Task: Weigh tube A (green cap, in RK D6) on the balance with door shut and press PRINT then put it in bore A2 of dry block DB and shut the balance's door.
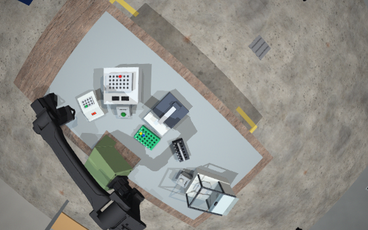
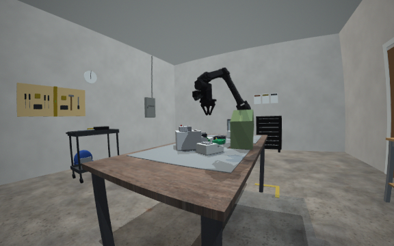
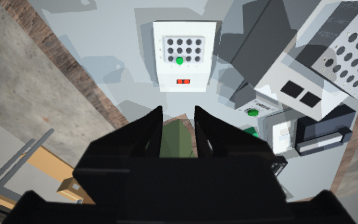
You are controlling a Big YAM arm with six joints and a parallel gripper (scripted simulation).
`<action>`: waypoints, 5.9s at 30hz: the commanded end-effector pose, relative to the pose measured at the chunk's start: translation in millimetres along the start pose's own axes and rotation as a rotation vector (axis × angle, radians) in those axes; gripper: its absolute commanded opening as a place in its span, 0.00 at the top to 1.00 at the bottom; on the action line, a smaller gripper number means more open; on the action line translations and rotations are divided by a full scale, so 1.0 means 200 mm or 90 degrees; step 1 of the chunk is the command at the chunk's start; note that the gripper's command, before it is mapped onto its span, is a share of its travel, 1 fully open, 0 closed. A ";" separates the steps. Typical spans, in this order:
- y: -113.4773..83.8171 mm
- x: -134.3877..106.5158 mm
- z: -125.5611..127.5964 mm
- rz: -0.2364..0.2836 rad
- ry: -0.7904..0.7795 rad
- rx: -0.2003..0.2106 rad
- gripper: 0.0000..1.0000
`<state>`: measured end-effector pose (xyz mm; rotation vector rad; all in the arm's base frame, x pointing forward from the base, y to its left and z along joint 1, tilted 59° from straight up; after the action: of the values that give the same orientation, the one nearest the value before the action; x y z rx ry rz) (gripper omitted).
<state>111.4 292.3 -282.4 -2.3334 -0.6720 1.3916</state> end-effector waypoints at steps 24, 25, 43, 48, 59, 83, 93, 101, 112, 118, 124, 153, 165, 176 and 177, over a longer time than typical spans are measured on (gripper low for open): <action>-0.36 0.02 -0.67 -0.110 0.047 0.103 0.70; -0.37 0.01 -0.71 -0.118 0.053 0.109 0.70; -0.52 -0.15 -1.39 -0.161 0.093 0.129 0.70; -0.48 -0.27 -1.54 -0.161 0.102 0.137 0.70; -0.52 -0.40 -1.91 -0.194 0.140 0.139 0.70; -0.38 -1.02 -2.56 -0.223 0.222 0.131 0.70; -0.27 -1.24 -2.64 -0.218 0.271 0.119 0.70; -0.21 -1.50 -2.80 -0.218 0.296 0.109 0.70; -0.12 -1.85 -2.87 -0.197 0.317 0.103 0.70; -0.07 -2.04 -2.94 -0.192 0.358 0.083 0.70; -0.07 -2.27 -3.01 -0.198 0.363 0.081 0.70; 0.06 -3.22 -2.83 -0.103 0.461 0.031 0.70; 0.05 -3.54 -2.66 -0.032 0.507 0.007 0.70; 0.00 -3.83 -2.49 0.002 0.534 -0.008 0.70; -0.01 -3.86 -2.47 0.002 0.535 -0.010 0.70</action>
<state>242.1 -152.1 504.6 -2.5964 -0.4167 0.2628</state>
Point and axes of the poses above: the point where the finger pads meet when closed, its own y axis out along the fingers, its own z axis across the jaws, x = y × z, the point moved 4 cm from there along -y, back along the fingers, and after that the axes turned 2 degrees about y, right-handed, at the moved point
